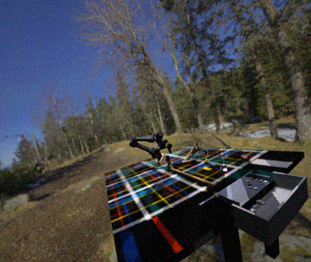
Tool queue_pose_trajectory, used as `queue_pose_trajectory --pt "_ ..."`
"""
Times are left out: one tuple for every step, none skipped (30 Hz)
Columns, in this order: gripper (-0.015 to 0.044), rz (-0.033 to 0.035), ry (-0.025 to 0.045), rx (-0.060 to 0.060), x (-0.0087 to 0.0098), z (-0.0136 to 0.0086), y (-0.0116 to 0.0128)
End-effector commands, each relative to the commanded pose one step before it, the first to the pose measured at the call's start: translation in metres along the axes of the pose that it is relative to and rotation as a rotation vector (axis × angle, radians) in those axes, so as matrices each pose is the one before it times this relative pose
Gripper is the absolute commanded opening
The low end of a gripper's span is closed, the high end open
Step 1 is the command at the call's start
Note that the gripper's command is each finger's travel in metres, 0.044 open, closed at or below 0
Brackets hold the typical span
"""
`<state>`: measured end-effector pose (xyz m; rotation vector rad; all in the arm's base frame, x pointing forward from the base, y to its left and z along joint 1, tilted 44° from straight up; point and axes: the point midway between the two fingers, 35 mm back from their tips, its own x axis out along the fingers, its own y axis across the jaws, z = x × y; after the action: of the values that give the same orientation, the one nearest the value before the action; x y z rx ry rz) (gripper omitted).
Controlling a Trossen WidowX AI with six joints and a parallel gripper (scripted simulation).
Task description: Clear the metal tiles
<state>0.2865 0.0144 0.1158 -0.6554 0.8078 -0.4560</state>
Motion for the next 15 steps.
queue_pose_trajectory --pt "0.044 -0.00054 -0.04338 0.0003 -0.01016 0.01195 0.00013" --pt "0.044 0.00084 -0.01443 -0.0038 -0.00303 0.0035 0.00069" --pt "0.044 0.00085 -0.01436 -0.0037 -0.00304 0.00349 0.00067" --pt "0.044 0.00086 -0.01429 -0.0036 -0.00305 0.00349 0.00065" --pt "0.044 0.00088 -0.01422 -0.0035 -0.00306 0.00349 0.00063" --pt "0.044 0.00089 -0.01415 -0.0033 -0.00307 0.00348 0.00061" --pt "0.044 0.0009 -0.01407 -0.0032 -0.00308 0.00348 0.00058" --pt "0.044 0.00092 -0.014 -0.0031 -0.00308 0.00348 0.00056" --pt "0.044 0.00093 -0.01392 -0.003 -0.00309 0.00347 0.00054" --pt "0.044 0.00094 -0.01385 -0.0029 -0.0031 0.00347 0.00052" --pt "0.044 0.00096 -0.01377 -0.0028 -0.0031 0.00346 0.00049" --pt "0.044 0.00097 -0.01369 -0.0026 -0.00311 0.00346 0.00047" --pt "0.044 0.00099 -0.01361 -0.0025 -0.00312 0.00345 0.00045" --pt "0.044 0.001 -0.01353 -0.0024 -0.00312 0.00345 0.00042" --pt "0.044 0.00102 -0.01345 -0.0023 -0.00313 0.00344 0.0004"
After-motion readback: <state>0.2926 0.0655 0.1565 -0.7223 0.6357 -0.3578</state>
